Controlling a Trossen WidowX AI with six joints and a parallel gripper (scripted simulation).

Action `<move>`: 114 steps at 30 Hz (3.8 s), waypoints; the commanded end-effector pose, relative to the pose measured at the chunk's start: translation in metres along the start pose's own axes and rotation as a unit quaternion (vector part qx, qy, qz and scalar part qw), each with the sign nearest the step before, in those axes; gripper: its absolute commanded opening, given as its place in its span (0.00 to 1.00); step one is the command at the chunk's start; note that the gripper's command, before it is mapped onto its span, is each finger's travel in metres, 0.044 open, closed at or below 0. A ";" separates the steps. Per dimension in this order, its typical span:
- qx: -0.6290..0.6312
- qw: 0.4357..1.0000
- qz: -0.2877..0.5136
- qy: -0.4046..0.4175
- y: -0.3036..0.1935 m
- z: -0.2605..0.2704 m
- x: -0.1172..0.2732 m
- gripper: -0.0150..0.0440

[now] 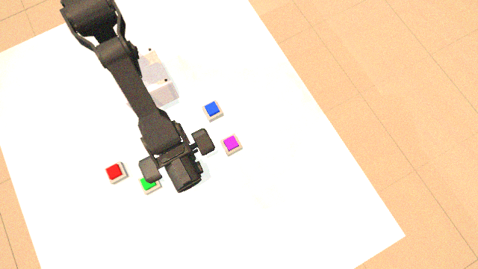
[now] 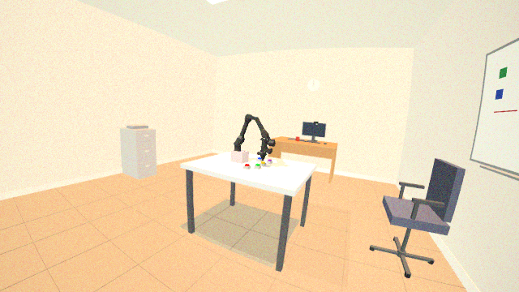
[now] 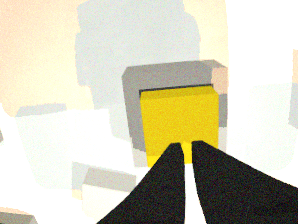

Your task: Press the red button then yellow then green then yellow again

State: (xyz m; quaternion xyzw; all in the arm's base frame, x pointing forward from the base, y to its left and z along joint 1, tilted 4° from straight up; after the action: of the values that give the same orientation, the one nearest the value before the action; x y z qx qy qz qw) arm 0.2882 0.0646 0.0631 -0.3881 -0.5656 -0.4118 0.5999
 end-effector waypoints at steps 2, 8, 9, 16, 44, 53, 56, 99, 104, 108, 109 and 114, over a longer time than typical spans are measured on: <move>0.000 1.000 -0.006 0.000 0.002 0.000 0.015 0.29; -0.001 1.000 -0.008 0.000 0.002 -0.001 0.064 0.29; 0.000 1.000 -0.007 0.000 0.002 -0.001 0.071 0.29; 0.000 1.000 -0.007 0.000 0.001 -0.003 0.077 0.29; 0.000 1.000 -0.005 -0.005 -0.023 -0.110 0.012 0.29; 0.000 1.000 -0.005 -0.005 -0.023 -0.110 -0.003 0.29; 0.000 1.000 -0.005 -0.005 -0.023 -0.110 -0.008 0.29; 0.000 1.000 -0.005 -0.005 -0.024 -0.110 0.078 0.29; 0.001 1.000 -0.005 -0.005 -0.020 -0.101 0.078 0.29; 0.004 1.000 -0.007 -0.004 -0.004 -0.048 0.078 0.29; 0.004 1.000 -0.007 -0.004 -0.002 -0.034 0.078 0.29; 0.000 1.000 -0.006 0.000 0.001 0.000 0.077 0.29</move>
State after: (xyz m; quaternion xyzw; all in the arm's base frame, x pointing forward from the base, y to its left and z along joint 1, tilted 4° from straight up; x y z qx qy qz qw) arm 0.2986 0.0425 0.1398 -0.3781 -0.5742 -0.4120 0.5981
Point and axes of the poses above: the point midway between the two fingers, 35 mm back from their tips, its own x axis back along the fingers, its own z axis across the jaws, y = z × x, the point moved 9 cm from there along x, back along the fingers, and after that the axes turned 11 degrees about x, right-handed, at the moved point
